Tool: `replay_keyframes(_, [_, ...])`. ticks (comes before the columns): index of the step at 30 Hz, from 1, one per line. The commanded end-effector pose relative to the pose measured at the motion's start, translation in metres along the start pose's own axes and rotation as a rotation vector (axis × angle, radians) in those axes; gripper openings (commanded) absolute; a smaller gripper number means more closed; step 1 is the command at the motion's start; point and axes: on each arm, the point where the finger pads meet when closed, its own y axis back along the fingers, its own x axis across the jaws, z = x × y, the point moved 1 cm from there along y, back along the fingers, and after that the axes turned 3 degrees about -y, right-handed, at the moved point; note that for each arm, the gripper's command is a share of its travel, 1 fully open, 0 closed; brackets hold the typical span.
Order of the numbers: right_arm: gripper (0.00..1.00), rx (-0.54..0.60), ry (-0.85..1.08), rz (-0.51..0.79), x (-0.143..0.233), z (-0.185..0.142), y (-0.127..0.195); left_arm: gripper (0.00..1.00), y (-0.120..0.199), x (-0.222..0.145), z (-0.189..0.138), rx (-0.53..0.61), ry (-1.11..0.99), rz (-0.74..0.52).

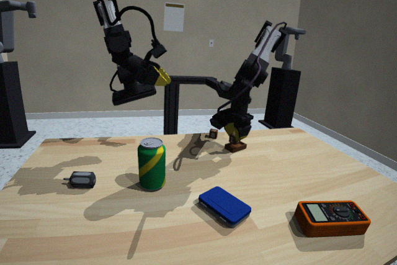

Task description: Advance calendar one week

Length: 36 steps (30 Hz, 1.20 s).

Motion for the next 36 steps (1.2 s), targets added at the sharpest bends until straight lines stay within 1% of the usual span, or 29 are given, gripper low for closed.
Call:
replay_keyframes(1, [1.0, -0.008, 0.029, -0.03, -0.005, 0.006, 0.007, 0.2, 0.014, 0.007, 0.005, -0.031, 0.004, 0.021])
replay_keyframes(2, [1.0, -0.008, 0.029, -0.03, -0.006, 0.006, 0.007, 0.2, 0.011, 0.006, 0.006, -0.021, 0.001, 0.017])
replay_keyframes(5, [1.0, -0.008, 0.029, -0.03, -0.005, 0.006, 0.007, 0.2, 0.012, 0.01, 0.008, -0.048, 0.005, 0.036])
replay_keyframes(13, [1.0, -0.008, 0.029, -0.03, -0.006, 0.006, 0.007, 0.2, -0.026, 0.0, 0.003, -0.02, -0.002, 0.005])
replay_keyframes(17, [1.0, -0.008, 0.029, -0.03, -0.006, 0.006, 0.007, 0.2, -0.028, 0.004, 0.006, -0.024, 0.002, 0.011])
replay_keyframes(20, [1.0, -0.008, 0.029, -0.03, -0.005, 0.006, 0.007, 0.2, -0.036, -0.001, 0.002, -0.006, -0.004, 0.001])
replay_keyframes(23, [1.0, -0.008, 0.029, -0.03, -0.005, 0.006, 0.007, 0.2, -0.036, -0.003, 0.0, 0.005, 0.0, -0.008])
replay_keyframes(26, [1.0, -0.008, 0.029, -0.03, -0.005, 0.006, 0.007, 0.2, -0.009, 0.006, 0.009, -0.015, 0.005, 0.019])
replay_keyframes(28, [1.0, -0.008, 0.029, -0.03, -0.006, 0.006, 0.007, 0.42, -0.012, 0.005, 0.008, -0.019, 0.002, 0.014])
replay_keyframes(29, [1.0, -0.008, 0.029, -0.03, -0.006, 0.006, 0.007, 0.53, -0.007, 0.004, 0.009, -0.018, 0.002, 0.02])
replay_keyframes(30, [1.0, -0.008, 0.029, -0.03, -0.005, 0.006, 0.007, 0.57, 0.006, 0.005, 0.009, -0.026, 0.006, 0.034])
replay_keyframes(31, [1.0, -0.008, 0.029, -0.03, -0.005, 0.006, 0.007, 0.57, 0.021, 0.008, 0.011, -0.043, 0.017, 0.052])
replay_keyframes(32, [1.0, -0.008, 0.029, -0.03, -0.005, 0.006, 0.007, 0.57, 0.027, 0.009, 0.012, -0.049, 0.02, 0.058])
replay_keyframes(36, [1.0, -0.008, 0.029, -0.03, -0.006, 0.006, 0.007, 0.57, 0.03, 0.009, 0.012, -0.05, 0.022, 0.059])
